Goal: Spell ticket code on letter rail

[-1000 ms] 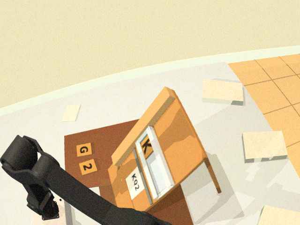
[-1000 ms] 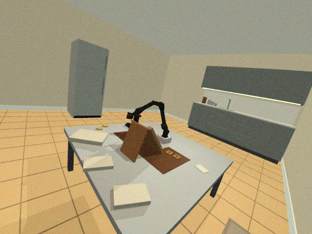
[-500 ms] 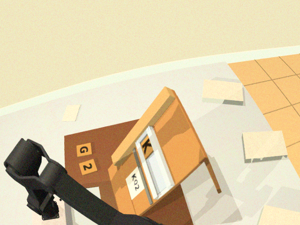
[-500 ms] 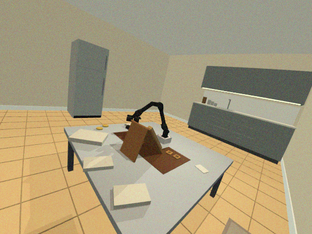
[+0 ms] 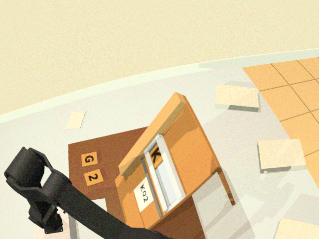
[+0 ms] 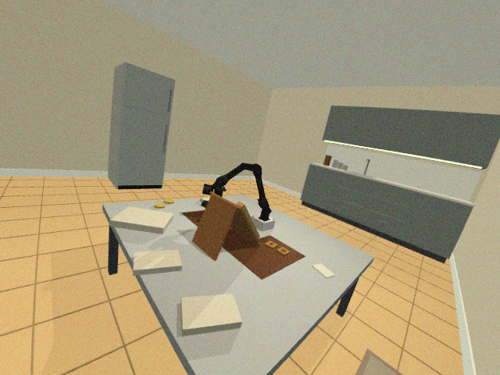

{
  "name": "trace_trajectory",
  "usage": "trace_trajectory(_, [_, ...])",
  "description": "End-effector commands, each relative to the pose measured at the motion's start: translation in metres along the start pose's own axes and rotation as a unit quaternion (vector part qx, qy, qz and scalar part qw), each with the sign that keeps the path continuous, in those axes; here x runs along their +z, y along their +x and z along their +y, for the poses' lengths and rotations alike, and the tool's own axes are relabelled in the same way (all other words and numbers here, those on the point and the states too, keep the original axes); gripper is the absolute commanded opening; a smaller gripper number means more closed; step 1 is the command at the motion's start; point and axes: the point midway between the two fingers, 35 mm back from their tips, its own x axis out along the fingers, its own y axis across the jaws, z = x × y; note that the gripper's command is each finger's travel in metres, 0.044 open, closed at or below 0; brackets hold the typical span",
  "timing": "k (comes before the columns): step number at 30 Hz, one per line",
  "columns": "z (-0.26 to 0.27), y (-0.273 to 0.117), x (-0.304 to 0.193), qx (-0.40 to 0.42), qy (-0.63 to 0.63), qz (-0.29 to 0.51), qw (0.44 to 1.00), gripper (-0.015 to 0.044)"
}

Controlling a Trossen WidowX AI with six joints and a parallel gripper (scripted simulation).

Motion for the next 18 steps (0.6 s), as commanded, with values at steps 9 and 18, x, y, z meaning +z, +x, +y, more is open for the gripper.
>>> trace_trajectory(9, [0.001, 0.004, -0.001, 0.003, 0.001, 0.002, 1.000, 0.0340])
trace_trajectory(18, [0.002, 0.016, -0.001, 0.003, 0.001, 0.002, 1.000, 0.0340])
